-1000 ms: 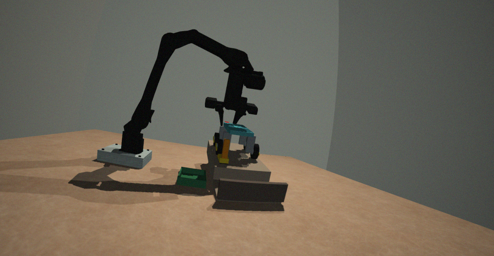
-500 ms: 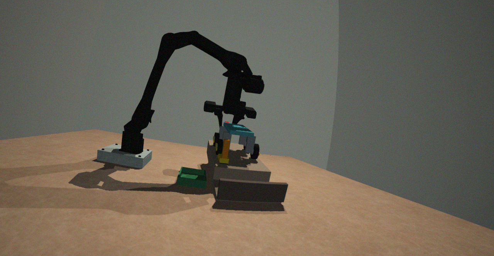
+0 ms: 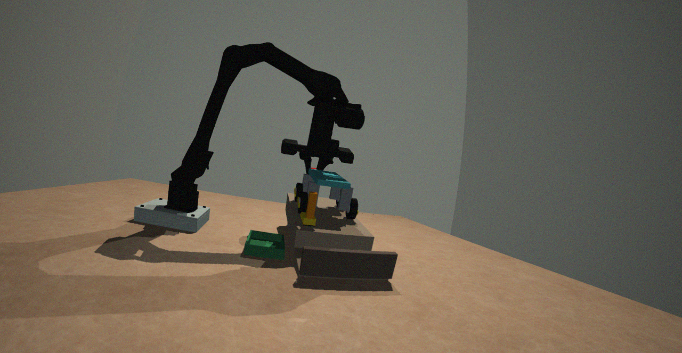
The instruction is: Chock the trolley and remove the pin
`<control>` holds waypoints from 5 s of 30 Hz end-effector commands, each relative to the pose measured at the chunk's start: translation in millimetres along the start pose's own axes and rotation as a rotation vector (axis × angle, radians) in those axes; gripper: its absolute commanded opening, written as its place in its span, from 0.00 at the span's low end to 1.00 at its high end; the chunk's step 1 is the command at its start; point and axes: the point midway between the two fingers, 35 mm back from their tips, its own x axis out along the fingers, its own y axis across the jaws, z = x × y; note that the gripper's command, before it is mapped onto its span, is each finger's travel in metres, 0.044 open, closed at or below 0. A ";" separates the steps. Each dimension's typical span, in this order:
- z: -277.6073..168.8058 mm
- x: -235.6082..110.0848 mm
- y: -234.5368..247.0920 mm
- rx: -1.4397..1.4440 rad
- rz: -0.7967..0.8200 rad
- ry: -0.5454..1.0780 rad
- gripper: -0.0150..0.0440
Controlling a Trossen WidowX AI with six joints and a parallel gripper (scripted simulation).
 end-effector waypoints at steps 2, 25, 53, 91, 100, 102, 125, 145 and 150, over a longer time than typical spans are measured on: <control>-0.5 -2.7 0.4 0.002 0.000 0.000 0.25; -1.7 -18.3 -2.4 0.005 -0.004 0.000 0.25; -3.5 -35.7 -1.9 0.005 -0.004 0.000 0.25; -36.7 -39.5 -6.6 0.005 -0.004 0.002 0.25; -37.1 -38.5 -35.1 0.006 -0.006 0.003 0.25; -37.5 -38.5 -40.9 0.006 -0.007 0.003 0.25; -28.7 -37.9 -84.1 0.007 -0.010 0.002 0.25; 44.8 -50.3 -77.9 0.007 -0.010 -0.005 0.25; 62.9 -53.6 -77.2 0.007 -0.010 -0.007 0.25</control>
